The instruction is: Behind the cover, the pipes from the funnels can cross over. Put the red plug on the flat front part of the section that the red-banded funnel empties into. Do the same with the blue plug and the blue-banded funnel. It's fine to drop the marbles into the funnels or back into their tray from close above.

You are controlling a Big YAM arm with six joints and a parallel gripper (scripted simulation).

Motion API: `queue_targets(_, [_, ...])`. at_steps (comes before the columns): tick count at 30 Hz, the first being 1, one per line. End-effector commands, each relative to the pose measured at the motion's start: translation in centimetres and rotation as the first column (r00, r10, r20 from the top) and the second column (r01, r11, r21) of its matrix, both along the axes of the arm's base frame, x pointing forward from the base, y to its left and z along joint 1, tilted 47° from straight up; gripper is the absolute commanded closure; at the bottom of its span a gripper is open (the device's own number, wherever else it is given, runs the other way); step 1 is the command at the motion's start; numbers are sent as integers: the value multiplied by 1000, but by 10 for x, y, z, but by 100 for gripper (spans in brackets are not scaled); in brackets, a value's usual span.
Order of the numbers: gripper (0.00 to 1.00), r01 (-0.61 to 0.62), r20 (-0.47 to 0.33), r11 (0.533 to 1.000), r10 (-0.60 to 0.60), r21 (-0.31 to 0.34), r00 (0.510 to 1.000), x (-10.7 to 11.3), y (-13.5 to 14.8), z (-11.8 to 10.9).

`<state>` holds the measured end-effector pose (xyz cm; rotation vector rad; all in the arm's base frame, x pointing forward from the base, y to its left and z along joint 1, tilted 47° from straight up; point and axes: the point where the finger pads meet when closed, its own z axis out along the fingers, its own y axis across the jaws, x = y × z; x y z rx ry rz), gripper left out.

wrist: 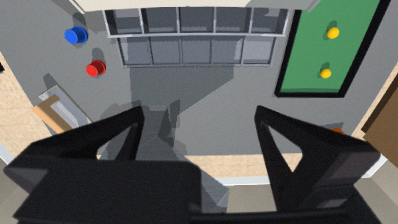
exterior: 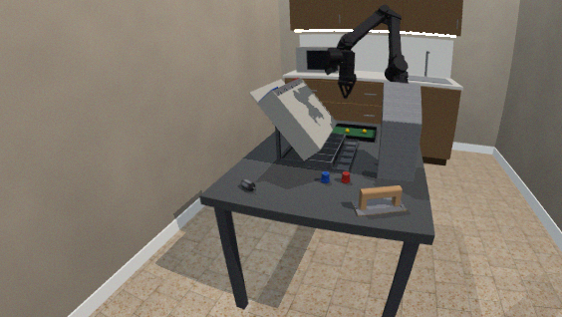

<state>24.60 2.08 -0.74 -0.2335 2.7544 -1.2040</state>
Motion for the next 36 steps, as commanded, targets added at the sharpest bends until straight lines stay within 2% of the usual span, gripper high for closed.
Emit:
queue_targets(1, [0,-66,77,997,63,40,995,31,32,18])
queue_targets(9, [0,-214,228,976,198,44,953,75,76,55])
queue_targets(12, [0,-231,224,973,218,31,950,79,80,53])
queue_targets(15, [0,-282,295,959,259,35,920,95,96,73])
queue_targets(21, [0,-367,378,930,334,17,863,121,121,97])
queue_targets(26, [0,-419,424,908,380,-2,822,140,136,109])
queue_targets(28, [0,-419,424,908,380,-2,822,140,136,109])
queue_targets(29, [0,-434,393,901,405,-17,826,127,128,96])
queue_targets(33, [0,-471,474,882,422,-17,773,155,154,125])
queue_targets(36, [0,-494,484,869,446,-31,753,162,161,126])
